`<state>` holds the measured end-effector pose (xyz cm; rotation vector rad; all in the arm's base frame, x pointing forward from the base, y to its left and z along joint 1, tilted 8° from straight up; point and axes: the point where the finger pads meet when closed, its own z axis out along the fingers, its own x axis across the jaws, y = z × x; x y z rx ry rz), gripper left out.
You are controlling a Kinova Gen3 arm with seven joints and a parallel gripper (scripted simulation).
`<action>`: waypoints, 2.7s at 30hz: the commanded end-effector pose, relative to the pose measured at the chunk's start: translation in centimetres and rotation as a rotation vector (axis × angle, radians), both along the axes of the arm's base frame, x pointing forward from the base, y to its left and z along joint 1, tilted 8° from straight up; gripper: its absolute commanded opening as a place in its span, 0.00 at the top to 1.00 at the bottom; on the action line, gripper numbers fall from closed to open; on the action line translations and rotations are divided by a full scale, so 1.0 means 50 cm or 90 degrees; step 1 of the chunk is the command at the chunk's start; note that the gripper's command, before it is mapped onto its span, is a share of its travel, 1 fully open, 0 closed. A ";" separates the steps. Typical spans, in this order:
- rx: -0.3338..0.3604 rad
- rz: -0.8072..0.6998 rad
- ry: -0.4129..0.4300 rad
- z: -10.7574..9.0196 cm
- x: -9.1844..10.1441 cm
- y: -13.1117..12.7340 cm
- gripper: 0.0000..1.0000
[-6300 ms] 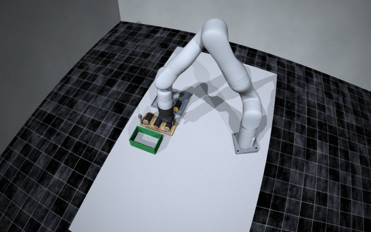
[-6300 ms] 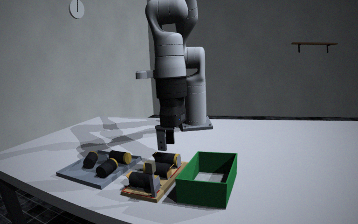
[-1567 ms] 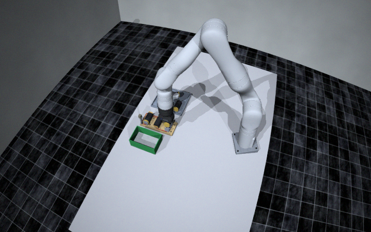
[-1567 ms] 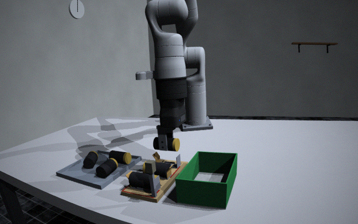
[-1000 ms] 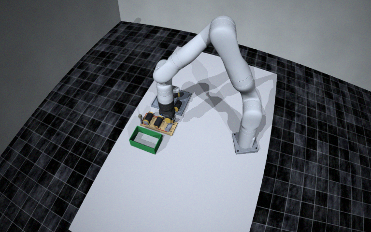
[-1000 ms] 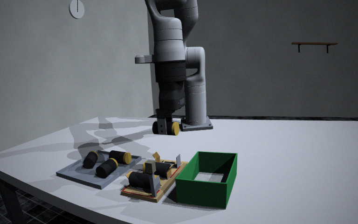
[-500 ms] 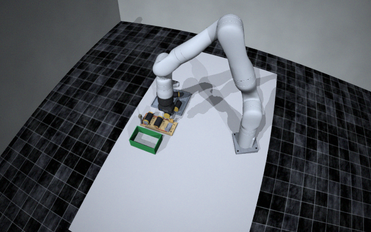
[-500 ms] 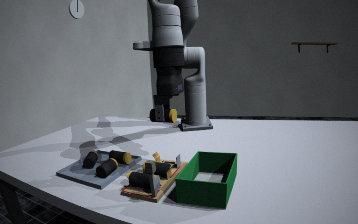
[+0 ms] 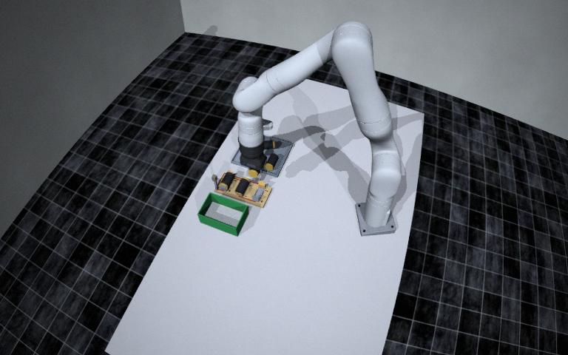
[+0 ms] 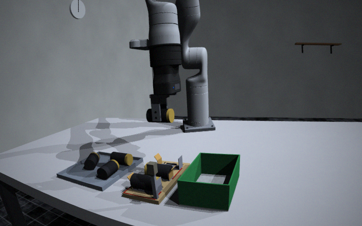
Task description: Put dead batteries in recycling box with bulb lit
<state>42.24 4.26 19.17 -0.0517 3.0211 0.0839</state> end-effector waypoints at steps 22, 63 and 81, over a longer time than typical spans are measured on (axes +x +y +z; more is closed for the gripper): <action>0.000 -0.008 -0.001 0.005 0.164 -0.259 0.43; 0.000 -0.008 0.000 0.007 0.242 -0.383 0.43; 0.000 -0.008 0.000 -0.039 0.247 -0.380 0.43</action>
